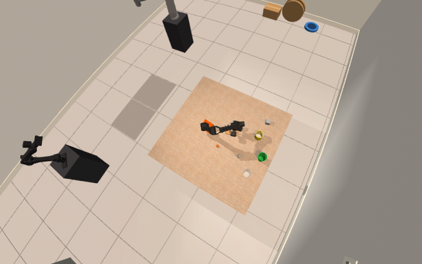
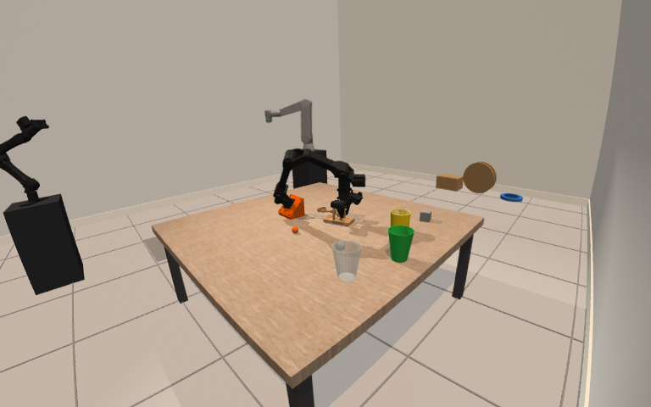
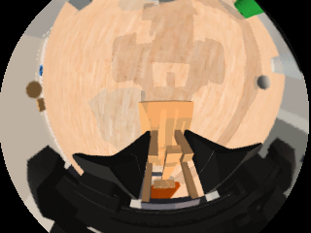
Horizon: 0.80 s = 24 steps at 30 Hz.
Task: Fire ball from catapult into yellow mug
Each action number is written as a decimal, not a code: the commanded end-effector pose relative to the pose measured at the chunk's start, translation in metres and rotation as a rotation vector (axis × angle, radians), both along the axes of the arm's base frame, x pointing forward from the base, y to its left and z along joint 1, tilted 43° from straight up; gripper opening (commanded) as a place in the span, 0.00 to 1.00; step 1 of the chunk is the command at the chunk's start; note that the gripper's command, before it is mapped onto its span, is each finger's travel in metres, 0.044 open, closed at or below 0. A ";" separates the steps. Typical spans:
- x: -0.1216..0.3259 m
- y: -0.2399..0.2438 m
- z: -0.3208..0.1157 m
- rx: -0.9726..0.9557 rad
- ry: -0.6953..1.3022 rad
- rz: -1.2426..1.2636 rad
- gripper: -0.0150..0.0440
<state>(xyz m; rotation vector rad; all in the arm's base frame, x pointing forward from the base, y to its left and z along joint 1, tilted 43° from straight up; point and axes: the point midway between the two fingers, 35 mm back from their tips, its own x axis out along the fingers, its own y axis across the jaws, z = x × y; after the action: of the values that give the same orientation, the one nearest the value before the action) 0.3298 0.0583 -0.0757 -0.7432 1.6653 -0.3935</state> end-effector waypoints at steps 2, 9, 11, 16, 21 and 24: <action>0.005 0.031 0.032 0.010 -0.010 0.006 0.25; 0.005 0.031 0.031 0.008 -0.007 0.008 0.25; 0.005 0.029 0.029 0.008 -0.007 0.008 0.25; 0.005 0.024 0.023 0.007 -0.006 0.009 0.25; 0.004 0.019 0.016 0.006 -0.005 0.010 0.25; 0.004 0.015 0.012 0.005 -0.004 0.010 0.25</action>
<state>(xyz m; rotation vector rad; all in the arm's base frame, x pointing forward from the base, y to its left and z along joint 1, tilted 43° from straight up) 0.3350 0.0747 -0.0594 -0.7336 1.6577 -0.3895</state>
